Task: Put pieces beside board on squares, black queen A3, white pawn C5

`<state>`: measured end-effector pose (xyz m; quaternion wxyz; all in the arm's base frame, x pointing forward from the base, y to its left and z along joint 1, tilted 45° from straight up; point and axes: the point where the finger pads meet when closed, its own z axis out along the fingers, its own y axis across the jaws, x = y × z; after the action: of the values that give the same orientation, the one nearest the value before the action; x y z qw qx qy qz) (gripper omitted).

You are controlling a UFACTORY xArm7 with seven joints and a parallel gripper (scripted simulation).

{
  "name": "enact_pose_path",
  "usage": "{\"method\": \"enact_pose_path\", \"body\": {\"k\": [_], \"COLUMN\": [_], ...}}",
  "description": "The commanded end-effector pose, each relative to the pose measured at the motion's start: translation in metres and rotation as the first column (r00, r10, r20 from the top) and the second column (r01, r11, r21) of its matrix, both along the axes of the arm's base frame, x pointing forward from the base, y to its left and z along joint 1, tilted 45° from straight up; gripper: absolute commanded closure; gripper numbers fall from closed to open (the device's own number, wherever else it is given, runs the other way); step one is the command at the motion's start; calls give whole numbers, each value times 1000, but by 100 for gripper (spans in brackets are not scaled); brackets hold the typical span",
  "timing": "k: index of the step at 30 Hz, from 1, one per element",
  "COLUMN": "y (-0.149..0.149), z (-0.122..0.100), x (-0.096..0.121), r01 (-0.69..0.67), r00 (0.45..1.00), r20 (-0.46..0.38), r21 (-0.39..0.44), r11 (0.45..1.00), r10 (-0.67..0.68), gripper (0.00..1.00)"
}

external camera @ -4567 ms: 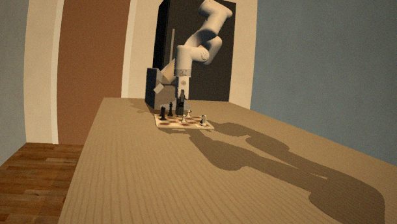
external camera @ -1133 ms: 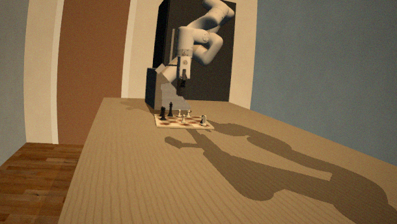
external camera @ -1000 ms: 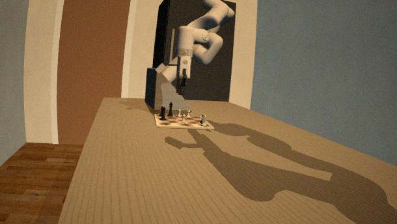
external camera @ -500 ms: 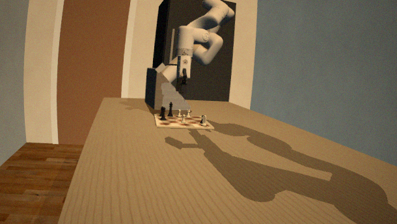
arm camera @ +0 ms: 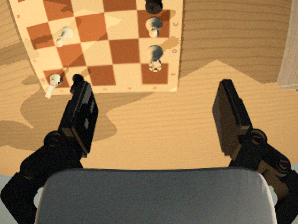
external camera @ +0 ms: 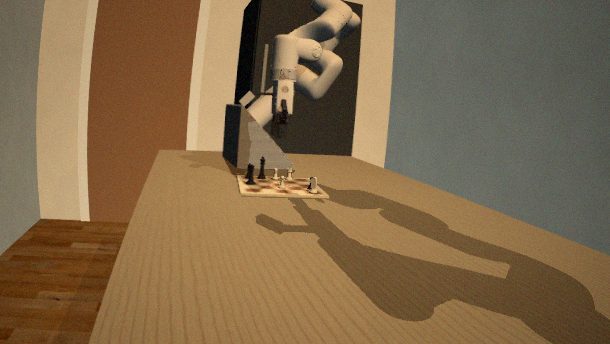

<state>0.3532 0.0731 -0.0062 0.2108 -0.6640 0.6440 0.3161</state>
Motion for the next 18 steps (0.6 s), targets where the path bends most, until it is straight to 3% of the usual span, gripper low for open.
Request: {"method": "enact_pose_path", "body": {"k": [1, 10, 18], "y": [-13, -38, -43], "z": [13, 39, 44], "x": [4, 9, 10], "r01": [2, 2, 2], "r00": [1000, 1000, 1000], "r20": [2, 2, 2], "r21": [-1, -1, -1], "r11": [1000, 1000, 1000], "r10": [-2, -2, -2], "gripper": [0, 0, 0]}}
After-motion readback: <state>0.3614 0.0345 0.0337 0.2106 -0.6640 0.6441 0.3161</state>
